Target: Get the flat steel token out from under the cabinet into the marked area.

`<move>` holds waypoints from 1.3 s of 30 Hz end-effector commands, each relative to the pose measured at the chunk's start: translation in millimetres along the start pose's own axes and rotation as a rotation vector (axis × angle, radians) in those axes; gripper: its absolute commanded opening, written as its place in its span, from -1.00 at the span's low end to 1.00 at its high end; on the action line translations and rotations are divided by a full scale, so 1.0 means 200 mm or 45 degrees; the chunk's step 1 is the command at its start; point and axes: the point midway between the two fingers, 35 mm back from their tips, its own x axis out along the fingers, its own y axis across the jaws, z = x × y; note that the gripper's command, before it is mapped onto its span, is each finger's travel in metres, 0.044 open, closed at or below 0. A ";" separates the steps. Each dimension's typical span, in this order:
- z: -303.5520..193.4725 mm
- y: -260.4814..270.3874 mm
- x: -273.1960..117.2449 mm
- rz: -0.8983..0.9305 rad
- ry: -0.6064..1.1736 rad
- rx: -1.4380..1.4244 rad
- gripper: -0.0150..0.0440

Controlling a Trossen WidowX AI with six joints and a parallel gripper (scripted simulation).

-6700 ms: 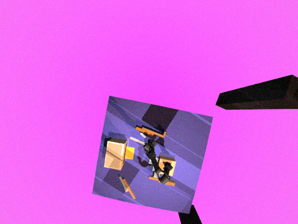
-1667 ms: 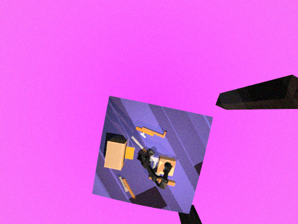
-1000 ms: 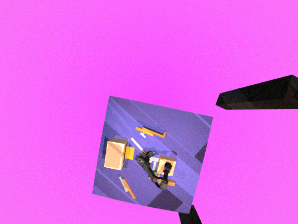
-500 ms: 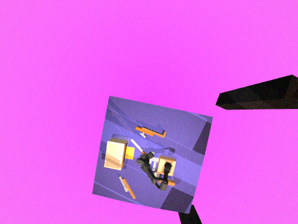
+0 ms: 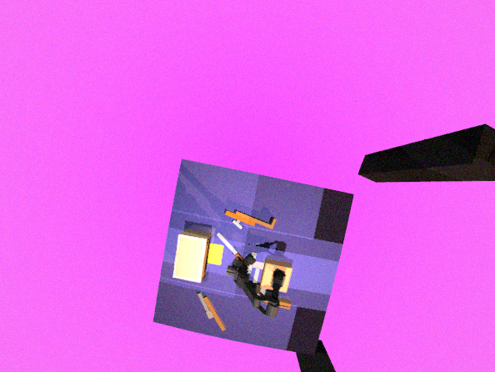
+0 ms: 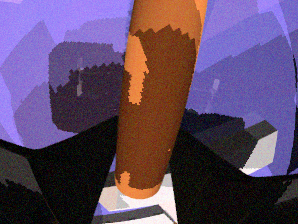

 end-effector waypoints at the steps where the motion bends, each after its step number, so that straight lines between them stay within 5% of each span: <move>1: -0.01 0.02 -0.01 0.007 -0.004 -0.002 -0.49; 39: -0.13 0.17 -0.01 0.010 -0.001 -0.002 -0.49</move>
